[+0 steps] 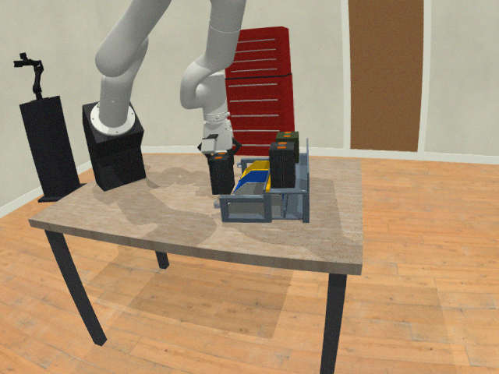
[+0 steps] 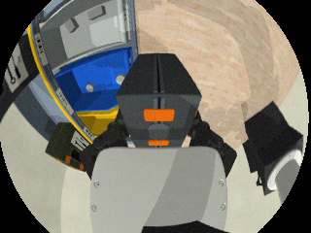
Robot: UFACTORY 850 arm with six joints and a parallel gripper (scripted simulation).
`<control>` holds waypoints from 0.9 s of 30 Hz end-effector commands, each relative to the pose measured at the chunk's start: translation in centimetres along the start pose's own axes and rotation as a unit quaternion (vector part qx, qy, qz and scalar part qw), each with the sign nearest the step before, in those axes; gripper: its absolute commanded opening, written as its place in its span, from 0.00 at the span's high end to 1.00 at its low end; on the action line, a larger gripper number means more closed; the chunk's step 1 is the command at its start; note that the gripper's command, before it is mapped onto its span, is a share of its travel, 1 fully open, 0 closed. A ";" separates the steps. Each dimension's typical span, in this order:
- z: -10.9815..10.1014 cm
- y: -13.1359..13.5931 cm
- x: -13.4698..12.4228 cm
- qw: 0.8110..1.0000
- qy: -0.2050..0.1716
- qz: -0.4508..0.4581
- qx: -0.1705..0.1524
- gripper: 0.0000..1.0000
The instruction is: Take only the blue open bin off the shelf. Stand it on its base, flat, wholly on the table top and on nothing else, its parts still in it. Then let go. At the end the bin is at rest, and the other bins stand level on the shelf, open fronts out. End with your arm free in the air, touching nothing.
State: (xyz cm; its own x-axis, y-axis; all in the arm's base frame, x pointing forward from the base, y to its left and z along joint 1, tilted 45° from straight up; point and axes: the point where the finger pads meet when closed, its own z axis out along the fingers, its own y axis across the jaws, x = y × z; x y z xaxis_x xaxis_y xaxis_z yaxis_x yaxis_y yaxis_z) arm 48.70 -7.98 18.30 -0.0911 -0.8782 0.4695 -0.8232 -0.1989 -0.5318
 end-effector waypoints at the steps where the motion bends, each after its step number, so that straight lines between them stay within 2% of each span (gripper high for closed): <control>1: 0.1 0.0 0.0 1.000 0.000 0.000 0.000 1.00; 27: 0.3 0.0 0.0 1.000 0.000 0.000 0.000 1.00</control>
State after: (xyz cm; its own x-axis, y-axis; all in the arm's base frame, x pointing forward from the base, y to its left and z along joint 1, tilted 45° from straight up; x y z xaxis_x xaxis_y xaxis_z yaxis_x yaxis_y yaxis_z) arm 48.90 -8.13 18.06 -0.0911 -0.8782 0.4695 -0.8232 -0.1989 -0.5318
